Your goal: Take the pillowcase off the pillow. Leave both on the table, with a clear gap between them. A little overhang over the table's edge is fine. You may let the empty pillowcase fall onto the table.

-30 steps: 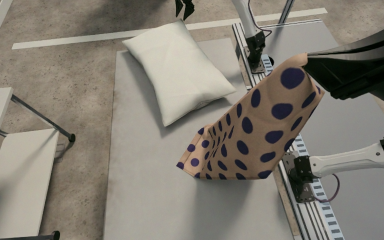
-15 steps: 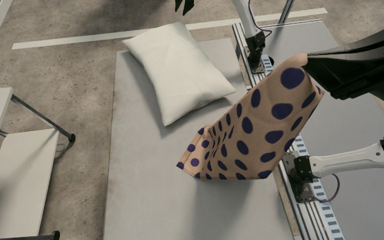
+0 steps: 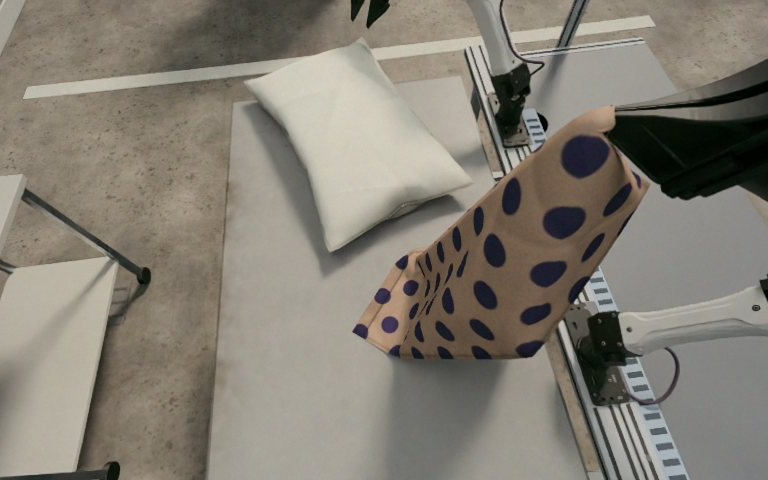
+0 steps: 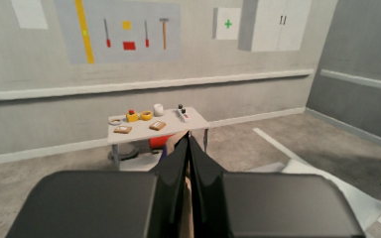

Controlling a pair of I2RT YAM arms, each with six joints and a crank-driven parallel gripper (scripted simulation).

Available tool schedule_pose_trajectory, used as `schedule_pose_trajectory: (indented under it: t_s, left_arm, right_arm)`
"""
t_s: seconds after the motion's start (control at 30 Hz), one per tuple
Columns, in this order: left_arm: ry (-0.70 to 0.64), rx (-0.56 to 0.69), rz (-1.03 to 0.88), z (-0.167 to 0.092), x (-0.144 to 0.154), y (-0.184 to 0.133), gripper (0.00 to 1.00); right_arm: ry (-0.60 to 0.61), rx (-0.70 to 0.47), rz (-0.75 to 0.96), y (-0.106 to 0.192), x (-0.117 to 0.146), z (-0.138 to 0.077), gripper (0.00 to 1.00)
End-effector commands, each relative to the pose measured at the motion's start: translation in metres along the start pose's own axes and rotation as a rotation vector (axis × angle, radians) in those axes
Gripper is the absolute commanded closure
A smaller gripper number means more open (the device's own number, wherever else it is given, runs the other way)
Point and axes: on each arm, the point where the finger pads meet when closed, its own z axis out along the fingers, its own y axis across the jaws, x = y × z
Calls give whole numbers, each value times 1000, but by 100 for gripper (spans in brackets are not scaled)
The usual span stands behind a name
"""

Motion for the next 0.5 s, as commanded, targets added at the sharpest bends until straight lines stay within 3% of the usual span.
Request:
schedule_pose_trajectory:
  t_s: [0.0, 0.17, 0.2, 0.23, 0.47]
  left_arm:
    - [-49, -2, -1, 4, -15, 0, 99]
    - [-49, -2, -1, 4, -15, 0, 99]
    - [-49, -2, -1, 4, -15, 0, 99]
    - [-49, -2, -1, 4, -15, 0, 99]
    - [-49, -2, -1, 4, -15, 0, 99]
  right_arm:
    - [-116, -12, -155, 33, 4, -25, 37]
    - [-161, 11, -230, 38, 14, -28, 37]
    - [-122, 34, -171, 17, 14, -15, 37]
    - [-155, 5, -227, 41, 21, -33, 37]
    - [-245, 0, -391, 69, 47, -50, 37]
